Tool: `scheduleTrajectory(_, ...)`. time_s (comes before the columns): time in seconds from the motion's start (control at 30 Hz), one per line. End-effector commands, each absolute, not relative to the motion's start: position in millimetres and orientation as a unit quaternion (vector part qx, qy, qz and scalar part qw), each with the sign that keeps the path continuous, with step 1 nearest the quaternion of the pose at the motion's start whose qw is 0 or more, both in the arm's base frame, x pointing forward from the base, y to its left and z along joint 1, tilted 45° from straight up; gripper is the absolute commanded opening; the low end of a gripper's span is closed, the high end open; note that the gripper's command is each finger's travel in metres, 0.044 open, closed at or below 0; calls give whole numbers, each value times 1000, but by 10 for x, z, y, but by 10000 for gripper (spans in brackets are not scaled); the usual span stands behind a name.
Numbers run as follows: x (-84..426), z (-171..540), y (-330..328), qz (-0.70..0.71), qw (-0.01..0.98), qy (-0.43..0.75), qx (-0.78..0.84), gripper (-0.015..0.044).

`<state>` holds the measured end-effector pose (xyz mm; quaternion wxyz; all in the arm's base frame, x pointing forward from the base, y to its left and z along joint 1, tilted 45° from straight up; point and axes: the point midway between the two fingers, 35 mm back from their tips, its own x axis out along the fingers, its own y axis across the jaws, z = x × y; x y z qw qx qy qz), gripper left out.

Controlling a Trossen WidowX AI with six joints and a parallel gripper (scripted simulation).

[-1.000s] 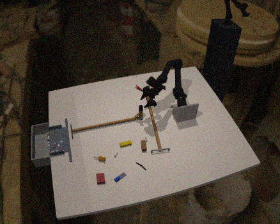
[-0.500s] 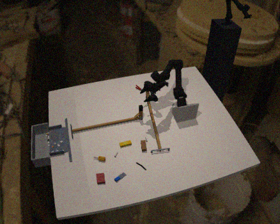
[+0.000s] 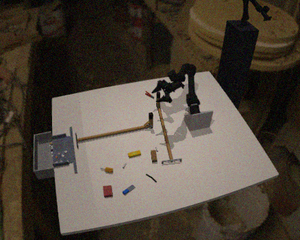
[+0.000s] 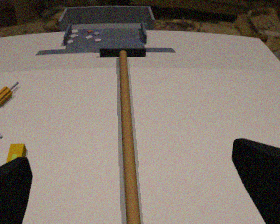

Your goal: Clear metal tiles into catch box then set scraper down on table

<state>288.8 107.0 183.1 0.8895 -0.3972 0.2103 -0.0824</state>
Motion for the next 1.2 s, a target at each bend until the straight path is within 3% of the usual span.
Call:
scheduleTrajectory(0.0,2839,1951,1181,-75,894,190,-399,440)
scheduleTrajectory(0.73,2411,2529,1712,-17,918,94,-384,440)
scheduleTrajectory(1.17,2416,2547,1758,-15,919,91,-383,440)
